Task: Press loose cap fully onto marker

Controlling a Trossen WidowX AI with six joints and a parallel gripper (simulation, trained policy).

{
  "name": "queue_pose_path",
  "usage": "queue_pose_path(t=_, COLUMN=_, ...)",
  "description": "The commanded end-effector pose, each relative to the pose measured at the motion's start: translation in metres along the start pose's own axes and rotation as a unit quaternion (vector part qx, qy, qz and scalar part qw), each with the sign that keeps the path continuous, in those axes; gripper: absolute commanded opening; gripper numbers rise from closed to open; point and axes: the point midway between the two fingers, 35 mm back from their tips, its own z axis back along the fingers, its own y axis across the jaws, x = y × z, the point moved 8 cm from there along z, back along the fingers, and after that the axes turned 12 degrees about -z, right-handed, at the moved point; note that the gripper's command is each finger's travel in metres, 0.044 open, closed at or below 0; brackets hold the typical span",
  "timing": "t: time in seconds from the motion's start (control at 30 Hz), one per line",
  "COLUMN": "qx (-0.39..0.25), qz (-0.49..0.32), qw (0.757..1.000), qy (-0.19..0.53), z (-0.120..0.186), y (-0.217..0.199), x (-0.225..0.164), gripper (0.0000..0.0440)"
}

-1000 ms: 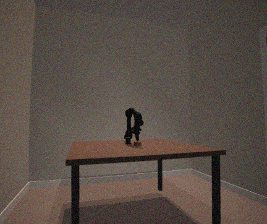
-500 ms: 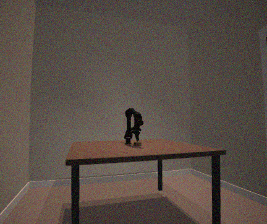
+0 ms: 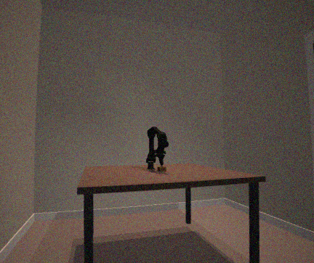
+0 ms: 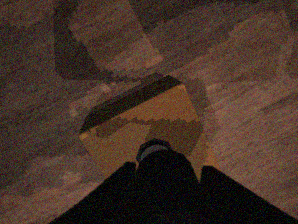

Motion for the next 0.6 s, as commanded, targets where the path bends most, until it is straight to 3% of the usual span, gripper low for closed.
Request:
queue_pose_path(t=0.0, qx=-0.023, qz=0.009, qw=0.999, qy=-0.02, z=-0.0178, y=-0.0031, x=0.0, gripper=0.003)
queue_pose_path(t=0.57, qx=-0.022, qz=0.012, qw=0.999, qy=-0.02, z=-0.0188, y=-0.0031, x=0.0, gripper=0.0045)
